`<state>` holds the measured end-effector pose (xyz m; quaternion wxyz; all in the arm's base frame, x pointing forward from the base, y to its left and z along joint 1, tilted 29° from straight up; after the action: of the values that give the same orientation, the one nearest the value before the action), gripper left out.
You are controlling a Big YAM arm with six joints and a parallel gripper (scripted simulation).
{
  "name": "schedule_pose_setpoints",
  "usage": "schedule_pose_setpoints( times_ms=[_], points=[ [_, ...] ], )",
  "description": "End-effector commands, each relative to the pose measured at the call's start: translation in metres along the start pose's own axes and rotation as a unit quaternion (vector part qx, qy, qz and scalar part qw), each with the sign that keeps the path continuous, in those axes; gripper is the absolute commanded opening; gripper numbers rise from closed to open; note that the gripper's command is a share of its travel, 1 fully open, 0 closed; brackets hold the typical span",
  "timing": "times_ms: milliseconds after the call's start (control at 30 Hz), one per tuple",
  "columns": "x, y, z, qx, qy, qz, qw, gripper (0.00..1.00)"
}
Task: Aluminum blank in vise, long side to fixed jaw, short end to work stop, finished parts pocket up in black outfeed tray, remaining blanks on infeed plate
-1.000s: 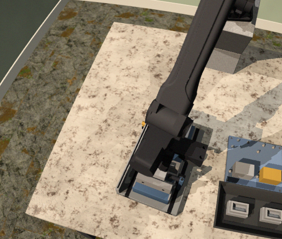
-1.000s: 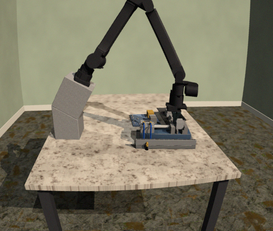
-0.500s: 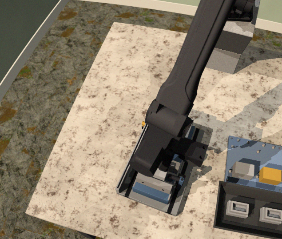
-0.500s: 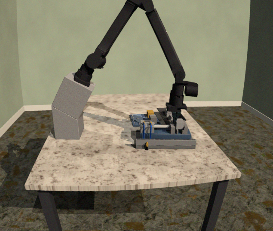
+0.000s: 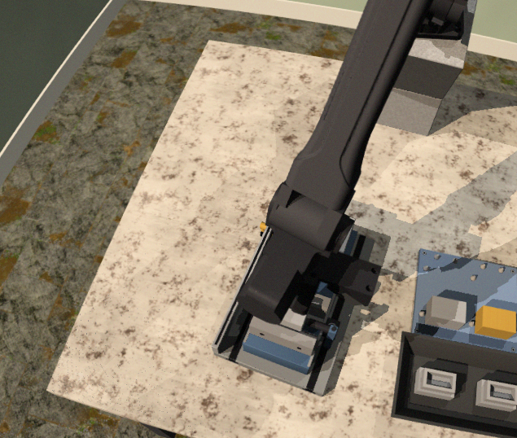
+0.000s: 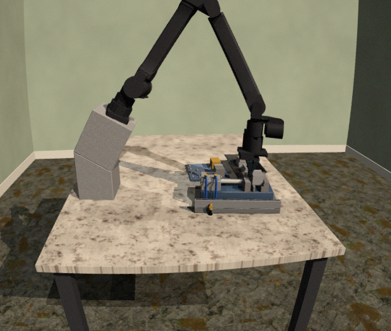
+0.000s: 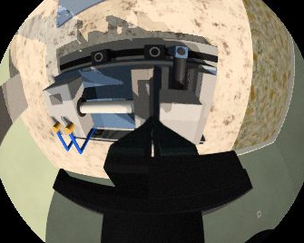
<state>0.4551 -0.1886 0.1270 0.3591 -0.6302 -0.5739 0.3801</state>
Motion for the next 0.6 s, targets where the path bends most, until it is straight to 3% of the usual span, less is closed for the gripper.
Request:
schedule_pose_setpoints(
  times_ms=[0, 567],
  points=[
    [-0.0024, -0.0008, -0.0297, -0.024, -0.002, 0.006, 1.000, 0.00],
    [-0.0022, -0.0007, -0.0281, -0.025, -0.002, 0.006, 1.000, 0.00]
  ],
)
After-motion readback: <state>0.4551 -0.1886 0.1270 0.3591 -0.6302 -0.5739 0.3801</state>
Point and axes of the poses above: the point where the finger pads meet when closed, its own y axis out along the fingers, its own z axis across the jaws, x = y × z, the point moved 7 cm from there along -y, back along the fingers, and after that the axes turned 13 degrees about -y, right-handed, at the moved point
